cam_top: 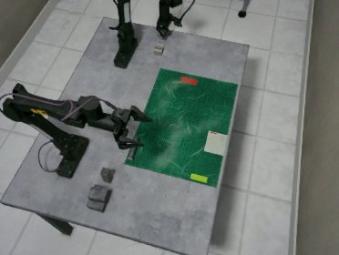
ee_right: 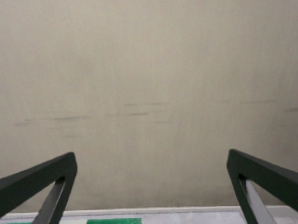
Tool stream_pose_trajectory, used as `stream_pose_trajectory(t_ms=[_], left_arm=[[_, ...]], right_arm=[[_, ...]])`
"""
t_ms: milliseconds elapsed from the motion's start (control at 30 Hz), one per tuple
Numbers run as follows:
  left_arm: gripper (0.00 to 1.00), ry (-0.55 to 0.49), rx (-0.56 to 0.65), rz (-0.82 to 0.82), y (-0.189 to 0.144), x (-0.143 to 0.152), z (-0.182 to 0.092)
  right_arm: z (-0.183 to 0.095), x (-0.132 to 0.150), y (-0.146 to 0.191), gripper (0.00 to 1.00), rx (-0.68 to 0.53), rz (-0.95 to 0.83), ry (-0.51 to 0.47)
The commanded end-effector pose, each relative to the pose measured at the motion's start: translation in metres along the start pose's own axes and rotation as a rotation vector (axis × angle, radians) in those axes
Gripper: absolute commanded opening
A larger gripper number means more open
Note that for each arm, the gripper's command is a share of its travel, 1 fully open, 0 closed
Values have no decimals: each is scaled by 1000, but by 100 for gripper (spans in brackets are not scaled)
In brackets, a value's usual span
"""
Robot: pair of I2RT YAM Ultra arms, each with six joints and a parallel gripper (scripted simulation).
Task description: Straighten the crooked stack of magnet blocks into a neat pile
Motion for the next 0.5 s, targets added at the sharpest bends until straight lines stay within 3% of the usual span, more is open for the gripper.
stream_pose_trajectory(t_ms=[0,267,467], left_arm=[[80,-35,-40,-4,9,-7,-21],[80,-33,-37,-5,8,-6,-23],[80,-36,-41,-6,9,-7,-41]], right_arm=[[-6,-23,-1,100,11,-9,-46],[-6,-23,-1,100,11,-9,-46],[-6,-23,-1,100,11,-9,-46]])
Point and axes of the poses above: on each arm, the point where the finger pads meet when closed, its own z axis out along the fingers, its own y axis across the jaws, x = y × z, the point moved 1 cm from there along -z, back along the fingers, and after that the axes turned 6 degrees about z, right-handed, at the moved point
